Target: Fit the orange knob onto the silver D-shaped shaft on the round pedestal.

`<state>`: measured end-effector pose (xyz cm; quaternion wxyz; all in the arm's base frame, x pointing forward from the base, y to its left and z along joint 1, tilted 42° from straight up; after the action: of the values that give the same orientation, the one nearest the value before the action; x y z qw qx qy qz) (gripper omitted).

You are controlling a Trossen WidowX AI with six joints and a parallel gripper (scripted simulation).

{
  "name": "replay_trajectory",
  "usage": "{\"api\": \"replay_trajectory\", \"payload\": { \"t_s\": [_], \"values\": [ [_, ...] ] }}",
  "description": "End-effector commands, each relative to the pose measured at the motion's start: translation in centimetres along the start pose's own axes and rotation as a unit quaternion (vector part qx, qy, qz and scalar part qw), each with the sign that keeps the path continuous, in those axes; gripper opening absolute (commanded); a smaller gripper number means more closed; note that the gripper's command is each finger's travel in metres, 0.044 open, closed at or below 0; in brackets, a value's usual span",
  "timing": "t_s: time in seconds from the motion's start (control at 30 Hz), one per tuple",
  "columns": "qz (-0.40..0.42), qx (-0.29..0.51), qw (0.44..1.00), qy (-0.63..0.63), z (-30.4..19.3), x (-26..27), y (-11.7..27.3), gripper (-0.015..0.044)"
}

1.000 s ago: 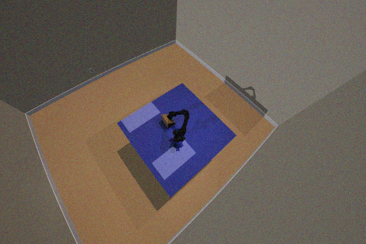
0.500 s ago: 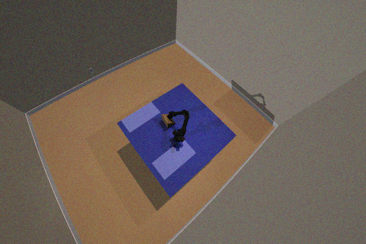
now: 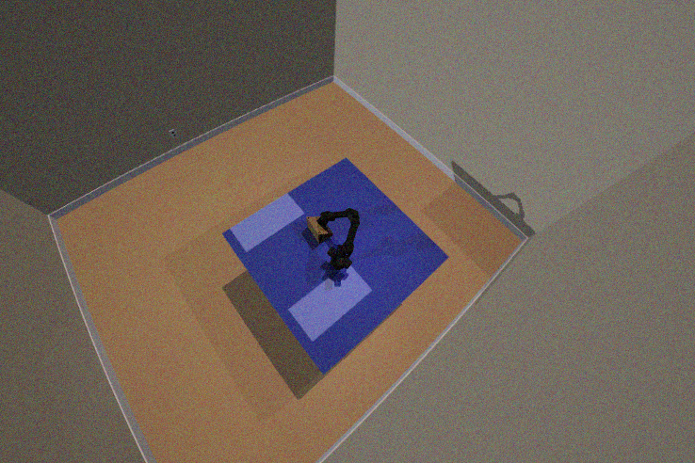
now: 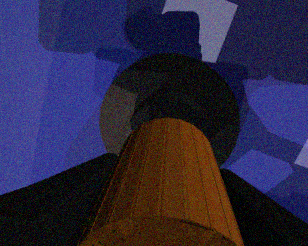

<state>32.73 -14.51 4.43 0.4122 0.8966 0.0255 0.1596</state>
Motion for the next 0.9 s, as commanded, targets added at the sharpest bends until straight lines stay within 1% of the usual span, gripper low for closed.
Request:
{"api": "replay_trajectory", "payload": {
  "t_s": [0.0, 0.07, 0.87],
  "values": [
    [0.003, -0.001, 0.999, 0.052, -0.08, -0.1, 0.23, 0.0],
    [0.003, -0.001, 0.997, 0.072, -0.07, -0.16, 0.18, 0.0],
    [0.003, -0.001, 0.997, 0.072, -0.04, -0.07, -0.06, 0.0]
  ]
}}
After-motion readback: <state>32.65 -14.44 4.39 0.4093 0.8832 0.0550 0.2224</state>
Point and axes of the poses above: the point midway between the two fingers, 35 mm back from their tips, its own y axis back along the fingers, its own x axis across the jaws, z = x × y, the point moved 8 cm from there along y, back along the fingers, and after that the axes turned 4 degrees about y, right-handed, at the moved point
